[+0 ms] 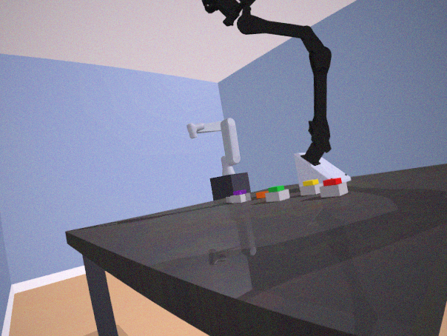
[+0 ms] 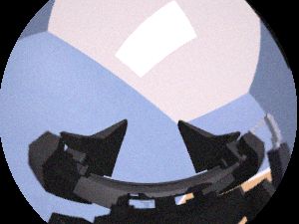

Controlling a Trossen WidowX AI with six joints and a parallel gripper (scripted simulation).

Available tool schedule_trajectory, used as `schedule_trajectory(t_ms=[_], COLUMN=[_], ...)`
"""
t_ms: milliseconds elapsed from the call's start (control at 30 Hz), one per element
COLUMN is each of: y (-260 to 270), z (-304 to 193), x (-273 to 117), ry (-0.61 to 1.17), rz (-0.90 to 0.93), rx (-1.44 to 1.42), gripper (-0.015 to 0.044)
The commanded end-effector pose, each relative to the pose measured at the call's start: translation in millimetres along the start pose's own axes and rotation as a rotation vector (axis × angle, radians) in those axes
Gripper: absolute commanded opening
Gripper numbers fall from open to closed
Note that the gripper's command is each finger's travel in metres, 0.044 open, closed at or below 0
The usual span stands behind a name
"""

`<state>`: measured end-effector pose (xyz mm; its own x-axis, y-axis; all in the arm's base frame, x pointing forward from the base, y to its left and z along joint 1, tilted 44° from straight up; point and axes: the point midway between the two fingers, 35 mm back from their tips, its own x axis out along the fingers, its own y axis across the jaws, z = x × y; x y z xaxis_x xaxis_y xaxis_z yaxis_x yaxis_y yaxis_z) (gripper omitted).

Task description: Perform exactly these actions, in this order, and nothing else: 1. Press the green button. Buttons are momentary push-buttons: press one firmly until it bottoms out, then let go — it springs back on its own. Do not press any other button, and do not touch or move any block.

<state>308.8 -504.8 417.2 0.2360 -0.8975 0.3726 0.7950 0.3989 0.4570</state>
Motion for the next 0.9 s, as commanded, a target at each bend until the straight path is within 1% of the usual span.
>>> schedule_trajectory(t_ms=[0, 33, 100, 200, 267, 467, 667, 867], y=[1.1, 4.1, 12.8, 16.3, 18.6, 20.8, 15.6, 5.8], z=[-5.7, -22.9, -81.4, -112.4, -139.1, -214.8, -258.4, -269.5], x=[-1.2, -5.4, -27.8, -45.4, -64.4, -147.3, -245.1, -351.1], ry=[0.022, 0.089, 0.321, 0.45, 0.566, 0.958, 1.325, 1.691], rz=[0.004, 0.018, 0.079, 0.12, 0.161, 0.326, 0.507, 0.7], rx=[-0.013, -0.052, -0.177, -0.241, -0.294, -0.442, -0.526, -0.542], gripper=[0.04, 0.04, 0.04, 0.04, 0.04, 0.04, 0.04, 0.04])
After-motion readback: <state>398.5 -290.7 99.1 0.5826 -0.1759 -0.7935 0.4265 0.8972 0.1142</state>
